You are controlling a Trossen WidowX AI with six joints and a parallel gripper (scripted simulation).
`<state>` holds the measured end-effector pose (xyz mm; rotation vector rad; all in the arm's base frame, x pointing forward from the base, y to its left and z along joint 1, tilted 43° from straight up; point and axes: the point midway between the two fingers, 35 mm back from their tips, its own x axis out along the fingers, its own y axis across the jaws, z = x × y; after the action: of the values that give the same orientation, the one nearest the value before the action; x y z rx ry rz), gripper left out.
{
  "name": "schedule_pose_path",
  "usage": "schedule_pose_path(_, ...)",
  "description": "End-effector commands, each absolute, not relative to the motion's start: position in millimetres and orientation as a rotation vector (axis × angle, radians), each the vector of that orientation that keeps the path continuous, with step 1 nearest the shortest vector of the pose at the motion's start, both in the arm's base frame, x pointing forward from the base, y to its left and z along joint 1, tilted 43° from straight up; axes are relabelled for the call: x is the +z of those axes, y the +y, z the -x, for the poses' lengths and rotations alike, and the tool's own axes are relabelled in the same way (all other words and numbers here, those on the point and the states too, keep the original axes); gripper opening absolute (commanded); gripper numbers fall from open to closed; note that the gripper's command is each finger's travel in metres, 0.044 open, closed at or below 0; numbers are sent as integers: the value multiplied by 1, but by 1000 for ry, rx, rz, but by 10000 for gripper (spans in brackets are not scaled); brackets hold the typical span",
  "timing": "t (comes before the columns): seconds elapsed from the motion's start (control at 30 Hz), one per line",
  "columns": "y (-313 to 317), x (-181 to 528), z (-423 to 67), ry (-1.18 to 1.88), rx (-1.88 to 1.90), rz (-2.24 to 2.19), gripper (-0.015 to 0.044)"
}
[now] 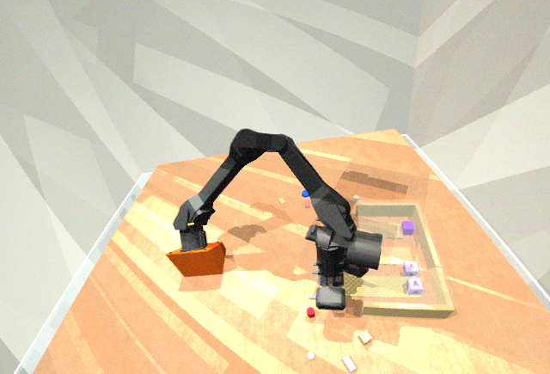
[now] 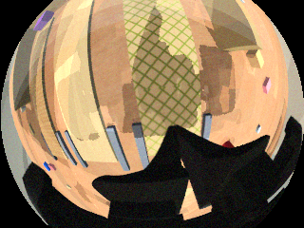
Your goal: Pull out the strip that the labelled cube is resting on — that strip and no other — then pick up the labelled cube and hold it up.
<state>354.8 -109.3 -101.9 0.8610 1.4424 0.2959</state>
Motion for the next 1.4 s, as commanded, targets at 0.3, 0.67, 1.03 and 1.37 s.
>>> schedule_pose_path(0.3,-98,-103,-335,1455,301,-871,0)
schedule_pose_path(0.67,-92,-102,-319,1456,301,-871,0)
schedule_pose_path(1.03,-86,-100,-304,1457,301,-872,0)
schedule_pose_path(1.37,-81,-98,-290,1458,301,-872,0)
